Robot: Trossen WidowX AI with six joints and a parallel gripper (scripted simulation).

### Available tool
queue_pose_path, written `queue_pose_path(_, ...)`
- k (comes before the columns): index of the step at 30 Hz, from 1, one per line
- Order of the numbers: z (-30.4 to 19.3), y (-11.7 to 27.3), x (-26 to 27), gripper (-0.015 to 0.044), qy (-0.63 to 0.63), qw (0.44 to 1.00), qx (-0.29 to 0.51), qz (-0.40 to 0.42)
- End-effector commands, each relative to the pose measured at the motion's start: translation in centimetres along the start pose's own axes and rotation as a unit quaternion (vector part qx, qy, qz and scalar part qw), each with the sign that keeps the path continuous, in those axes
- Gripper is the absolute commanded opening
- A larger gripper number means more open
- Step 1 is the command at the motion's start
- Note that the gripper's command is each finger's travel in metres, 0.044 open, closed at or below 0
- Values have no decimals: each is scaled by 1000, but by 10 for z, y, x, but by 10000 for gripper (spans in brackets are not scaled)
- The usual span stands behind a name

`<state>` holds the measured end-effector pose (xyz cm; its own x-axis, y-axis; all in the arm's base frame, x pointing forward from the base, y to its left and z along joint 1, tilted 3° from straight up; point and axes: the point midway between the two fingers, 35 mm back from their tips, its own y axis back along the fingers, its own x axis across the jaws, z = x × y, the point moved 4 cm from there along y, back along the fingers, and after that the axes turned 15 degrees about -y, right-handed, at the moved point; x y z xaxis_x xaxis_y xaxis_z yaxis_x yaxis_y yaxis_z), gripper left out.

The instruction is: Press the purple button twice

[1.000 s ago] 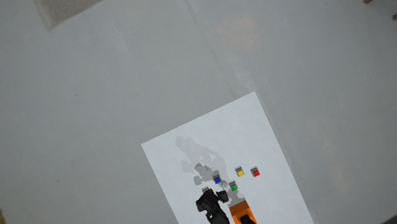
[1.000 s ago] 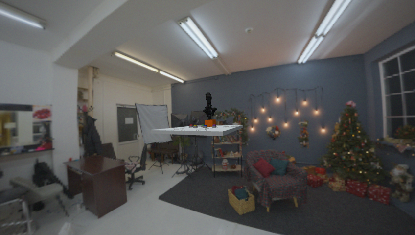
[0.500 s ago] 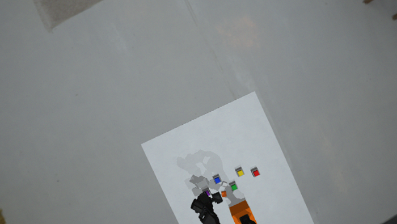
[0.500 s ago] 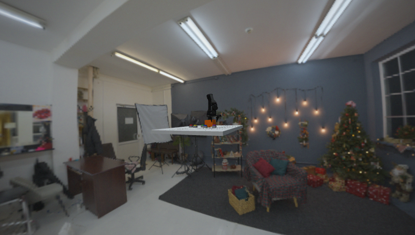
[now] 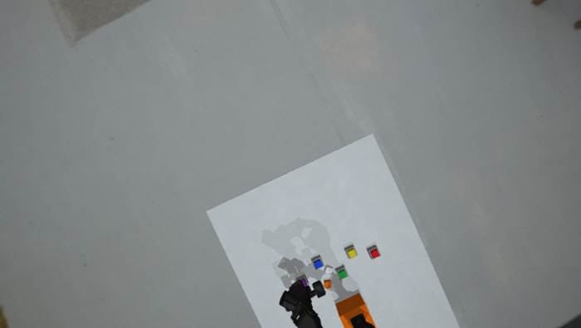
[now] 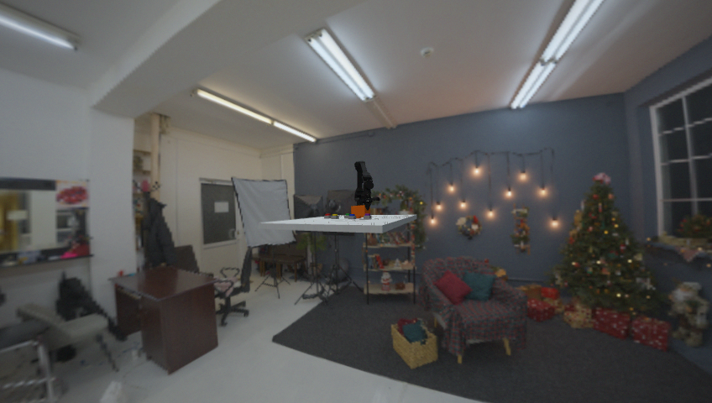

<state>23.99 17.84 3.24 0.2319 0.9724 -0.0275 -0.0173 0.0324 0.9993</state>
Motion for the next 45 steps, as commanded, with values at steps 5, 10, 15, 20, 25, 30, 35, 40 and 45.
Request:
queue_pose_path(5,0,-9,-1,20,0,1000,0,-2)
queue_pose_path(10,0,-17,-1,20,0,1000,0,-2)
queue_pose_path(15,0,-25,-1,20,0,1000,0,-2)
queue_pose_path(20,0,-33,-1,20,0,1000,0,-2)
queue_pose_path(25,0,-34,-1,20,0,1000,0,-2)
queue_pose_path(30,0,-34,-1,20,0,1000,0,-2)
queue_pose_path(35,0,-34,-1,20,0,1000,0,-2)
queue_pose_path(40,0,-34,-1,20,0,1000,0,-2)
queue_pose_path(45,0,-34,-1,20,0,1000,0,-2)
